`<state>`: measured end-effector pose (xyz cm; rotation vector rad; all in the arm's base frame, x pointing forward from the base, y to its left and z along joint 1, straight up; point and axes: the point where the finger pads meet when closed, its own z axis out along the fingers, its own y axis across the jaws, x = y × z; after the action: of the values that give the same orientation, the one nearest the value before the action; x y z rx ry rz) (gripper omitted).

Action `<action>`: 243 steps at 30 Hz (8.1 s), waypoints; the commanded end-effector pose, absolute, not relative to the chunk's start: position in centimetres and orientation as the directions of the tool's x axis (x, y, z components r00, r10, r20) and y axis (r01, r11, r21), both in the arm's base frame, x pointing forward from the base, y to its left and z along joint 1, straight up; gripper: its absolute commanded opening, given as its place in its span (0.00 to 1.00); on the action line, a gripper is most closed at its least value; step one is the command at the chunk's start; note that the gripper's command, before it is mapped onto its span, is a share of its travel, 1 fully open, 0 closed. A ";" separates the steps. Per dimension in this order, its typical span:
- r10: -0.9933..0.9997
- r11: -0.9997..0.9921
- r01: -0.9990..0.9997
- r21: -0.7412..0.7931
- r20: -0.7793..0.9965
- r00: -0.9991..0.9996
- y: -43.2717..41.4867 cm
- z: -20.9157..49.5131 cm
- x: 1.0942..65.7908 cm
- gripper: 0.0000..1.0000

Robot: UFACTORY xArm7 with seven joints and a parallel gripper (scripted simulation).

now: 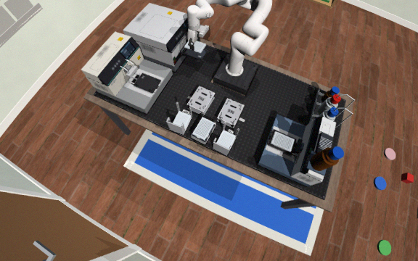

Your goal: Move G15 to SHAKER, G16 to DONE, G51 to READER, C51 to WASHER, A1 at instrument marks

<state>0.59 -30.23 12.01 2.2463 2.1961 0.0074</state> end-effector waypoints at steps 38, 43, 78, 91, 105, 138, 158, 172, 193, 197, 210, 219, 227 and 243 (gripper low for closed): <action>1.000 -0.023 1.000 0.003 0.000 0.023 -30.3 16.8 0.6 0.00; 1.000 -0.023 1.000 0.003 0.000 0.023 -30.3 16.8 0.6 0.00; 0.953 -0.303 0.953 0.004 0.002 0.303 -27.9 16.9 9.5 0.00; 0.928 -0.374 0.928 0.004 0.002 0.374 -27.1 16.9 12.5 0.00; 0.866 -0.499 0.866 0.004 0.003 0.499 -26.1 16.9 16.4 0.00; 0.737 -0.676 0.737 0.004 0.005 0.676 -23.9 16.9 24.5 0.00; 0.613 -0.790 0.613 0.003 0.006 0.790 -22.4 17.0 30.2 0.00; 0.513 -0.858 0.513 0.002 0.007 0.858 -21.4 17.0 34.1 0.00; 0.362 -0.932 0.362 0.001 0.007 0.932 -19.9 17.0 39.7 0.00; 0.362 -0.932 0.362 0.001 0.008 0.932 -19.7 17.0 40.2 0.00; 0.240 -0.971 0.240 0.000 0.008 0.971 -18.8 17.1 43.7 0.00; 0.201 -0.980 0.201 -0.001 0.008 0.980 -18.2 17.1 45.8 0.00; 0.120 -0.993 0.120 -0.001 0.008 0.993 -17.6 17.1 48.1 0.00; 0.034 -0.999 0.034 -0.002 0.008 0.999 -16.7 17.1 51.5 0.00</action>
<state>50.97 -16.70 16.90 3.1428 0.0589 0.0105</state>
